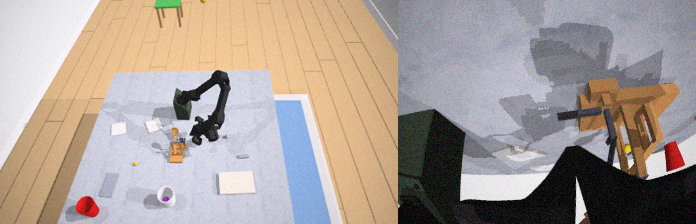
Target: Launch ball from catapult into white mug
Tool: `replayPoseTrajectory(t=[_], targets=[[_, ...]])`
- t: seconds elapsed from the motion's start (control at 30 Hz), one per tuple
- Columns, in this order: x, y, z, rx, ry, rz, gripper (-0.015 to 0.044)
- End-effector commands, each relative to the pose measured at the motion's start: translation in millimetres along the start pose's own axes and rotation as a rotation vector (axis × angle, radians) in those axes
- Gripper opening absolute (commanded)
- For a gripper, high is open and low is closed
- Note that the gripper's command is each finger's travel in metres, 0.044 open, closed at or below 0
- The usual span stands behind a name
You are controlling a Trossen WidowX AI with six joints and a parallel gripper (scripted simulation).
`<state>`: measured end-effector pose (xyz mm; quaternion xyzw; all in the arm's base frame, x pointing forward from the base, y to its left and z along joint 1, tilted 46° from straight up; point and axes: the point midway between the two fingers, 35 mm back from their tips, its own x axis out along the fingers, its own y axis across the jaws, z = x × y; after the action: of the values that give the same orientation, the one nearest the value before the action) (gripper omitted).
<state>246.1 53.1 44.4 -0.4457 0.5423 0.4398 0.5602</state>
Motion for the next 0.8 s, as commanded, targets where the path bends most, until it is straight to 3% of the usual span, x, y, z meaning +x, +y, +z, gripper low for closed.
replayPoseTrajectory(t=[0.0,0.17,0.2,0.7,0.77], targets=[[-61,10,-23,-0.008,-0.007,-0.013,0.0000],[-62,10,-23,-0.008,-0.007,-0.013,0.0000],[-44,5,-17,0.004,-0.005,-0.010,0.0026],[-51,-76,-18,0.440,-0.227,-0.037,0.0420],[-52,-87,-20,0.500,-0.259,-0.039,0.0440]])
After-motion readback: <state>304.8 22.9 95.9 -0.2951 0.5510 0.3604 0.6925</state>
